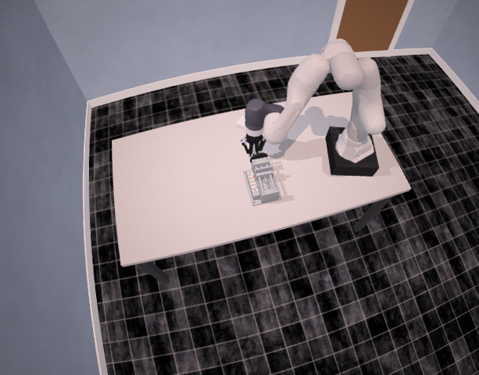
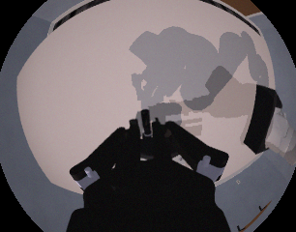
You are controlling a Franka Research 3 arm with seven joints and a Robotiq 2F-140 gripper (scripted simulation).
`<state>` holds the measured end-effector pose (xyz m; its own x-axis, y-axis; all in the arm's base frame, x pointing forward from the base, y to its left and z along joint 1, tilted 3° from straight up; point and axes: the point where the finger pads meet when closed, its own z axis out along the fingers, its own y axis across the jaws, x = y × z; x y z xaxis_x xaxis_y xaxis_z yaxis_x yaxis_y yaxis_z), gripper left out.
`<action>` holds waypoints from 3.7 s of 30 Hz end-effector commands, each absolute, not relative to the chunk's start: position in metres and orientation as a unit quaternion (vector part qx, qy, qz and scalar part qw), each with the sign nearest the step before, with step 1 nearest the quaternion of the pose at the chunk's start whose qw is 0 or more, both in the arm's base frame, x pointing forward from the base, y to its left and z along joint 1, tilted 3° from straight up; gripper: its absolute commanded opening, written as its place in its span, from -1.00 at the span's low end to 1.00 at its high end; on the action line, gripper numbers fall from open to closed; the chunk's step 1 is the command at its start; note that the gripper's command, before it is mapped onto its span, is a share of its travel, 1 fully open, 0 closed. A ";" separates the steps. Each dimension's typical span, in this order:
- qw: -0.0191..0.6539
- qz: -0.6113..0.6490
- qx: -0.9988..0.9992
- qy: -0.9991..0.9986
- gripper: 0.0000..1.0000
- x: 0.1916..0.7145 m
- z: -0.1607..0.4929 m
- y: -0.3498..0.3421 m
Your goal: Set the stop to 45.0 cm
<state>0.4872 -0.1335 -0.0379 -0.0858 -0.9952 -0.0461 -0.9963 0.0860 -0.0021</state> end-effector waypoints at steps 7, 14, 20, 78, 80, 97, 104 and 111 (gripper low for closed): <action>0.020 0.010 -0.676 0.737 -0.92 0.492 -0.035 -0.134; 0.020 0.010 -0.676 0.737 -0.92 0.492 -0.035 -0.134; 0.020 0.010 -0.676 0.737 -0.33 0.492 -0.035 -0.134; 0.020 0.010 -0.676 0.737 -0.33 0.491 0.065 -0.138; 0.020 0.010 -0.676 0.737 -0.33 0.491 0.065 -0.138; 0.020 0.010 -0.676 0.737 -0.33 0.497 0.086 -0.125; 0.020 0.010 -0.676 0.737 -0.33 0.536 0.090 -0.038; 0.020 0.010 -0.676 0.737 -0.33 0.541 0.091 -0.025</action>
